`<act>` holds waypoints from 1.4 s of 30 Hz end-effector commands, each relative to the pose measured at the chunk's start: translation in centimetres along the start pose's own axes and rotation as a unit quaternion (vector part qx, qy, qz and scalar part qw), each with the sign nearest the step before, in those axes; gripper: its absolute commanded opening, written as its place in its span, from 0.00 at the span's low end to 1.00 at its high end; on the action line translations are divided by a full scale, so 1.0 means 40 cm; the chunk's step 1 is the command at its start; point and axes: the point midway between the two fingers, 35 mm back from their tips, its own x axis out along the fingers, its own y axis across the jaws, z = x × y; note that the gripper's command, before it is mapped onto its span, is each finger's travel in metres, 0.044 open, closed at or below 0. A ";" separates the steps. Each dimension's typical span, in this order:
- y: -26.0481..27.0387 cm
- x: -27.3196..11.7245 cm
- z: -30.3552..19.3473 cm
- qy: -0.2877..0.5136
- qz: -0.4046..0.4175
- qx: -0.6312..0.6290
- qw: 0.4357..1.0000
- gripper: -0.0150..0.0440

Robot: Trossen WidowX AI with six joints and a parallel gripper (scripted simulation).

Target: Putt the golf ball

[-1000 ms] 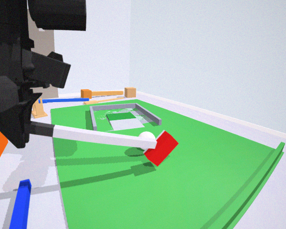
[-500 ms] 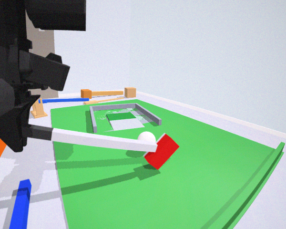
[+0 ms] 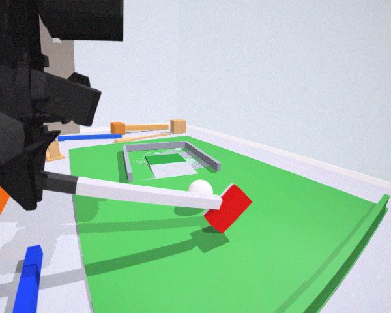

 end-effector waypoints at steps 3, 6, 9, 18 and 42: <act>0.167 0.002 0.009 0.000 0.009 -0.008 1.000 0.25; 0.257 0.000 -0.006 -0.001 0.005 -0.009 1.000 0.25; 0.298 -0.001 -0.017 -0.003 0.000 -0.009 1.000 0.25; 0.302 -0.057 -0.013 -0.003 0.003 -0.009 1.000 0.25; 0.300 -0.132 -0.017 -0.003 0.001 -0.012 1.000 0.25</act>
